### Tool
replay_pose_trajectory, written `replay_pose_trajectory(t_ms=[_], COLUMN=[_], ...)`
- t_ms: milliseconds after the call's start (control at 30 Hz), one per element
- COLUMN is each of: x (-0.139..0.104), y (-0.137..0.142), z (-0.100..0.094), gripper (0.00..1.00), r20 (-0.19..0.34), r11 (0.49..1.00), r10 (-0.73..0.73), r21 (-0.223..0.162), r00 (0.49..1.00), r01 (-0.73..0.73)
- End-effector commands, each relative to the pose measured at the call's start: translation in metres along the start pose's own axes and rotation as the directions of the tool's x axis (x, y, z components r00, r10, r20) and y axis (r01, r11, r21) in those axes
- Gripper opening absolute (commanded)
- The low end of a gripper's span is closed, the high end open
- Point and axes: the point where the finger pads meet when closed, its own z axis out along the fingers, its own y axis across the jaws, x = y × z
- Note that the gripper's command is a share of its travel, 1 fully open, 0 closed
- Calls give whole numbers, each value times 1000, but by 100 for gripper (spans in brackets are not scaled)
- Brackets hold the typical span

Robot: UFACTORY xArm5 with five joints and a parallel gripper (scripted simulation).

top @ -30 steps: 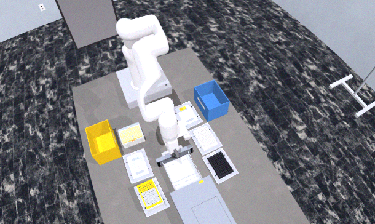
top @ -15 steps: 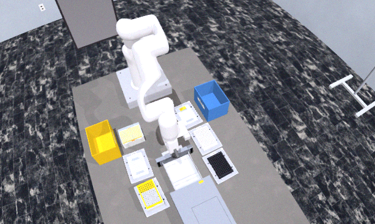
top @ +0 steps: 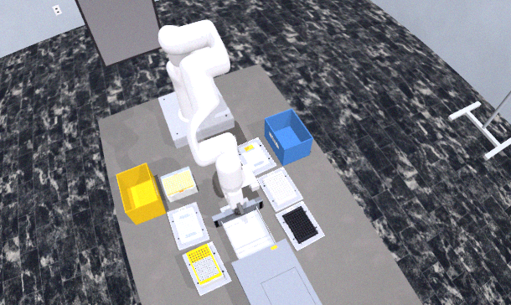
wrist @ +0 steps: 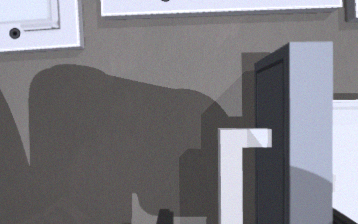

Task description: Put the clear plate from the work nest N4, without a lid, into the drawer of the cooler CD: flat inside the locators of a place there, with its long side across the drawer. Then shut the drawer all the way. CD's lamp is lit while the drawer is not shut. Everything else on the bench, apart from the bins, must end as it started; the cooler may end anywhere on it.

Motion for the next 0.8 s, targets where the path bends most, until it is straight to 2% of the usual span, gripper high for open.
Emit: replay_pose_trajectory(t_ms=[0,767], x=[0,0], y=[2,10], z=[-2,-2], gripper=[88,88], r20=[0,0], r11=[1000,1000], r10=[0,0], r21=[-4,-4], r00=[1000,1000], r01=[0,0])
